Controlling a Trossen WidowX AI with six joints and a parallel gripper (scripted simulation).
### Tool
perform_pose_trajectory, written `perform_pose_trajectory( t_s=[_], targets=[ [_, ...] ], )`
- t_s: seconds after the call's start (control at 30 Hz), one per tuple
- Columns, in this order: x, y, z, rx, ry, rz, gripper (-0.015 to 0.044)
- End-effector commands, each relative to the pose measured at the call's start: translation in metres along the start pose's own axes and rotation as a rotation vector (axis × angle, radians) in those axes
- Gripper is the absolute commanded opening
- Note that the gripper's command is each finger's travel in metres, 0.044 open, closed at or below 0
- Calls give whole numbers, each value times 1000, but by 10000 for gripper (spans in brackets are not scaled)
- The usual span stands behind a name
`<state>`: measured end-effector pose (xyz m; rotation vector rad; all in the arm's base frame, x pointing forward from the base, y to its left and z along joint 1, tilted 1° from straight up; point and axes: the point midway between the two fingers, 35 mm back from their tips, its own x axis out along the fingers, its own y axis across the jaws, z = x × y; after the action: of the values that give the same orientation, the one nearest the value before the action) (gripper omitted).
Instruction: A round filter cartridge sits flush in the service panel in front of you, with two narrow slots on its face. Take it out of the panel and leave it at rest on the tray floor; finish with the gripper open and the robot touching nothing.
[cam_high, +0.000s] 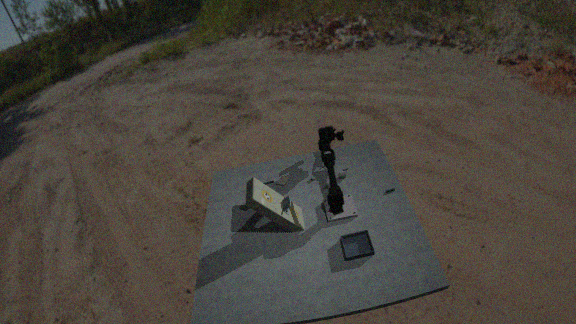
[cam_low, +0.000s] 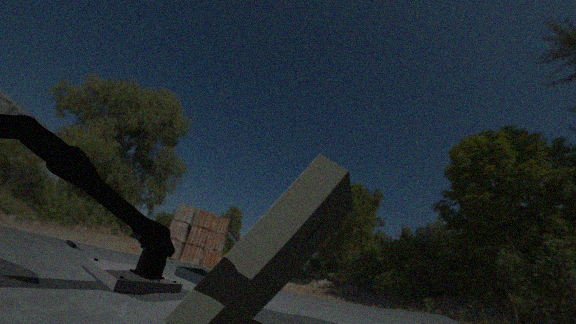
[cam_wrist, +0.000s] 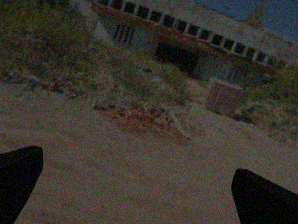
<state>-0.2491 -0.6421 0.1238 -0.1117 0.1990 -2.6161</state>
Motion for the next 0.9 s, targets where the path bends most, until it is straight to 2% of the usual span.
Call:
perform_pose_trajectory(
  t_s=[0.0, 0.23, 0.37, 0.63, 0.87],
  targets=[
    [-2, 2, 2, -2, 0, 6, 374],
    [-72, 62, 55, -65, -4, 218, 190],
    [-127, 93, 89, -111, -13, 362, 92],
    [-256, 130, 149, -213, -46, 665, 92],
    [-378, 128, 189, -298, -84, 937, 92]
  ],
)
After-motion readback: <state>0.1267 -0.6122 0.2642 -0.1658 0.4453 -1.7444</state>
